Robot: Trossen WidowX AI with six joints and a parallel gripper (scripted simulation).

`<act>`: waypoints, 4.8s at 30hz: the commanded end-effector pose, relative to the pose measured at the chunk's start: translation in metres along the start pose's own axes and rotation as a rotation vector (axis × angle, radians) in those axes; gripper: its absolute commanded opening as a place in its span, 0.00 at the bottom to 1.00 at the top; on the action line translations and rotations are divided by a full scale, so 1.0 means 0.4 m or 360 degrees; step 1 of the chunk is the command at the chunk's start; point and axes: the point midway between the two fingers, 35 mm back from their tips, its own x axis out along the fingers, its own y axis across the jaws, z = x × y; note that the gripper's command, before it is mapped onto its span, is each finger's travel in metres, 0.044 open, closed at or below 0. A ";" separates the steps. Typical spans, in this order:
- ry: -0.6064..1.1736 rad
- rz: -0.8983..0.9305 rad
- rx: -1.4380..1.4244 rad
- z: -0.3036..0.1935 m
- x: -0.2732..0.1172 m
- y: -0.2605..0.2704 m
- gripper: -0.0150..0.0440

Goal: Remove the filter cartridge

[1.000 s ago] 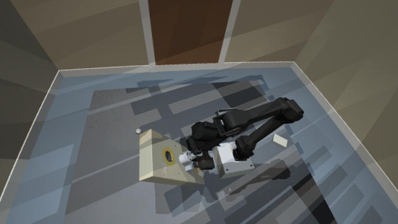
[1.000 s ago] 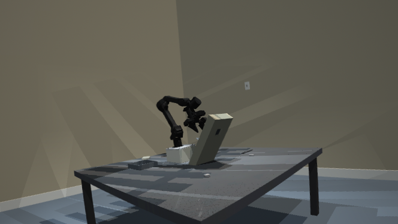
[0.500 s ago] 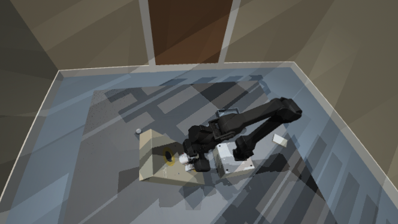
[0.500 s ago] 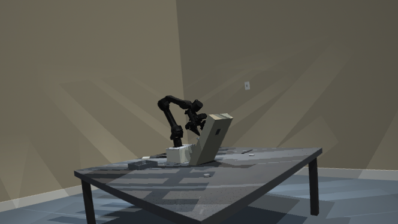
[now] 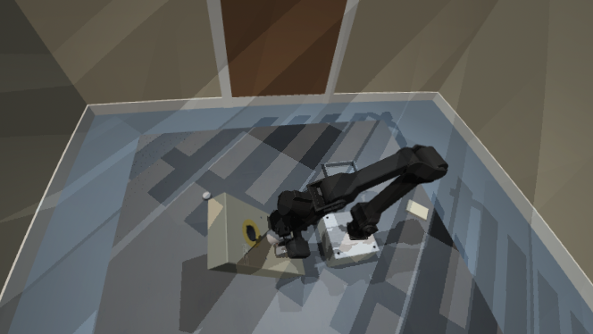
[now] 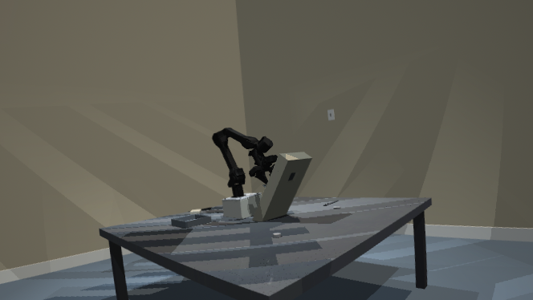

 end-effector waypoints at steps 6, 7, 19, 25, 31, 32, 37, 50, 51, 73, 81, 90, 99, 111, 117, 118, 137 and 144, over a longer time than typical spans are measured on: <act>0.0000 0.0000 0.0000 0.000 0.000 0.000 0.60; 0.0000 0.0000 0.0000 0.000 0.000 0.000 0.59; 0.0000 0.0002 0.0000 0.037 -0.016 0.001 0.25; 0.0000 0.0004 0.0000 0.061 -0.047 0.002 0.25; 0.0003 0.0004 0.0000 0.074 -0.144 0.003 0.25; 0.0003 0.0004 0.0000 0.074 -0.160 0.003 0.25; 0.0006 0.0005 0.0000 0.070 -0.242 0.001 0.25; 0.0022 0.0002 -0.0003 0.077 -0.234 -0.071 0.25; 0.0023 0.0001 -0.0003 0.077 -0.233 -0.079 0.25; 0.0018 -0.0087 0.0129 0.059 -0.225 -0.235 0.25; 0.0021 -0.0261 0.0427 0.021 -0.248 -0.330 0.25; 0.0020 -0.0460 0.0760 -0.035 -0.283 -0.427 0.25; 0.0014 -0.0664 0.1091 -0.105 -0.328 -0.510 0.25; -0.0002 -0.0927 0.1502 -0.207 -0.395 -0.590 0.25; -0.0002 -0.0933 0.1512 -0.210 -0.395 -0.592 0.25; -0.0002 -0.0939 0.1522 -0.215 -0.394 -0.596 0.25; -0.0002 -0.1171 0.1910 -0.443 -0.351 -0.683 0.25; -0.0002 -0.1260 0.2052 -0.537 -0.342 -0.692 0.25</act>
